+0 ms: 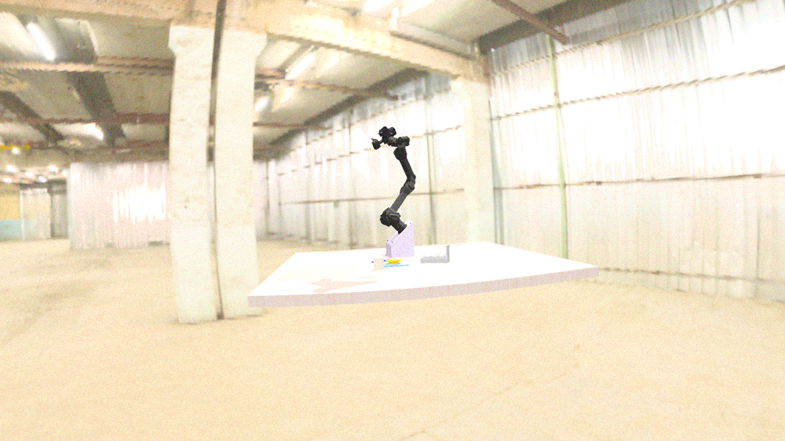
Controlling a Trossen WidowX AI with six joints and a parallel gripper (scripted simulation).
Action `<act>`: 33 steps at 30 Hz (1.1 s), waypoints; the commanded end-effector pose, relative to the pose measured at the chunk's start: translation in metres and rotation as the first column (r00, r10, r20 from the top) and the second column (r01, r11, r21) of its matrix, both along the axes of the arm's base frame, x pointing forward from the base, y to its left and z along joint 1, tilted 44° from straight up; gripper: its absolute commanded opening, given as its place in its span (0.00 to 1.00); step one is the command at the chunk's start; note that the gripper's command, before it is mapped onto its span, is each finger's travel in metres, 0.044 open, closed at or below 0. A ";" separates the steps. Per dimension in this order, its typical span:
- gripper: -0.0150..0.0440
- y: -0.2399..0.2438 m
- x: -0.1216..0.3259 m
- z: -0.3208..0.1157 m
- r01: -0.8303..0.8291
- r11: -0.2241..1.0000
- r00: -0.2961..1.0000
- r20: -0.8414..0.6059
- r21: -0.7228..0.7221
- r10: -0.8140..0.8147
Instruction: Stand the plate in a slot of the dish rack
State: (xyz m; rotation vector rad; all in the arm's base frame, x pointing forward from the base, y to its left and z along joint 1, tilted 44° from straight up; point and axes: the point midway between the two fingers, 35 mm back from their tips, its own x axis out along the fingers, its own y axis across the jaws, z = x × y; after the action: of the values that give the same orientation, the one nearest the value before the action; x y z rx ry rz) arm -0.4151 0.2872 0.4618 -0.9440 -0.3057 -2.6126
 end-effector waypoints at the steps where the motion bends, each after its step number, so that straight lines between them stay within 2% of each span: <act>1: 0.93 -0.001 0.001 0.001 0.001 1.000 1.000 -0.003 0.005 -0.001; 7: 0.93 -0.037 0.030 0.034 0.016 0.989 0.996 -0.091 0.147 -0.002; 10: 0.93 -0.060 0.041 0.053 -0.025 0.986 0.992 -0.120 0.166 0.046; 13: 0.93 -0.068 0.051 0.064 -0.069 0.990 0.989 -0.123 0.123 0.085; 16: 0.93 -0.103 0.071 0.090 -0.139 0.979 0.973 -0.161 0.150 0.163; 25: 0.93 -0.211 0.151 0.149 -0.324 0.900 0.883 -0.249 0.291 0.399; 33: 0.93 -0.302 0.249 0.174 -0.459 0.768 0.746 -0.275 0.447 0.606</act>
State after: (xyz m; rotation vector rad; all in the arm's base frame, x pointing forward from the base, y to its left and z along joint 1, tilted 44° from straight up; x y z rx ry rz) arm -0.2095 0.0198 0.6284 -1.0471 -0.0331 -1.9035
